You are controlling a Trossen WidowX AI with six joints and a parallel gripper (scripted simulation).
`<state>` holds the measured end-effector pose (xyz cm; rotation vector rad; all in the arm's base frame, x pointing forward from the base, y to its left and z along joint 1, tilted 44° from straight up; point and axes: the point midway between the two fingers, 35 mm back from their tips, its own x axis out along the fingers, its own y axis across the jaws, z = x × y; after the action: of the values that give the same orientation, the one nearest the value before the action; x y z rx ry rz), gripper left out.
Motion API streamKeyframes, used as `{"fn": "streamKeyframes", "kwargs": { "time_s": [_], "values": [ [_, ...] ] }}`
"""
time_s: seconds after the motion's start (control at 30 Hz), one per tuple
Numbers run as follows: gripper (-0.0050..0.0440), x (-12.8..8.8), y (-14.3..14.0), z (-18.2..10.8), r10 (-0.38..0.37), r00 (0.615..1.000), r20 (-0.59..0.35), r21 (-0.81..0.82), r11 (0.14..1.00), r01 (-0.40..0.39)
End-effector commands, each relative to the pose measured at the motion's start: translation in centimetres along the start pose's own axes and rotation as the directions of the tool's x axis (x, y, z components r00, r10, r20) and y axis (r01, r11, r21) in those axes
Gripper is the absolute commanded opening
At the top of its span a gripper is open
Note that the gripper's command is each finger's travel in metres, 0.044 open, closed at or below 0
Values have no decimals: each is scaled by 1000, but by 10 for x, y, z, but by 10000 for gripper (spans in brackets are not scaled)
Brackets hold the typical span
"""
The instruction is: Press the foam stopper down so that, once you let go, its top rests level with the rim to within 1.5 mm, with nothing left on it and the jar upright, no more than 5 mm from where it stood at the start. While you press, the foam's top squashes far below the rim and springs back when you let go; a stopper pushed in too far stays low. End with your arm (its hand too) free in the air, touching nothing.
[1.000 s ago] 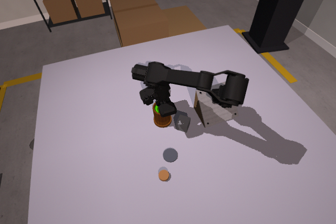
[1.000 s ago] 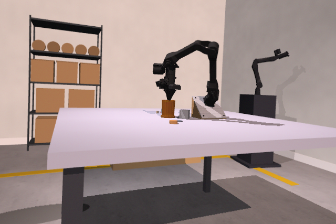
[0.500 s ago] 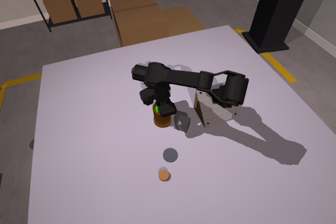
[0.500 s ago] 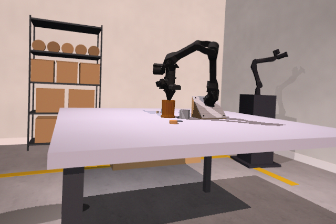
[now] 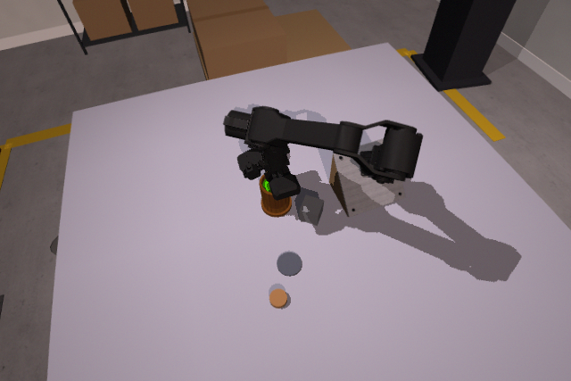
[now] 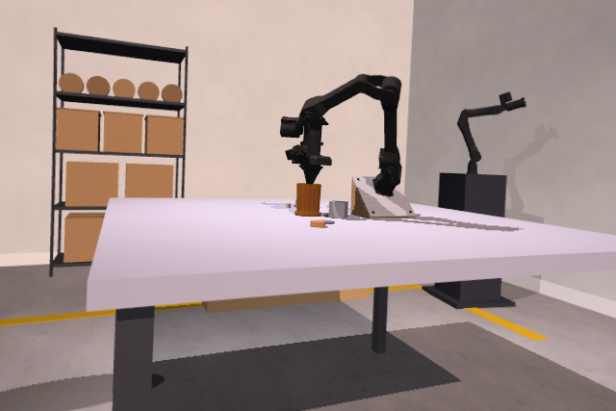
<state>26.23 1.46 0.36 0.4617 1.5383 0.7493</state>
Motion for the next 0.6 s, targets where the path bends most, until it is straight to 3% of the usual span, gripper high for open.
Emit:
{"fn": "streamKeyframes", "kwargs": {
  "time_s": [0.0,0.17,0.33,0.57],
  "values": [
    [0,6,2,-5,6,1000,-24,6,1000,-6],
    [0,-13,1,-1,3,1000,-23,6,1000,-3],
    [0,-66,-1,4,4,1000,-24,7,1000,-4],
    [0,-83,0,4,6,1000,-24,7,1000,-6]
  ]
}}
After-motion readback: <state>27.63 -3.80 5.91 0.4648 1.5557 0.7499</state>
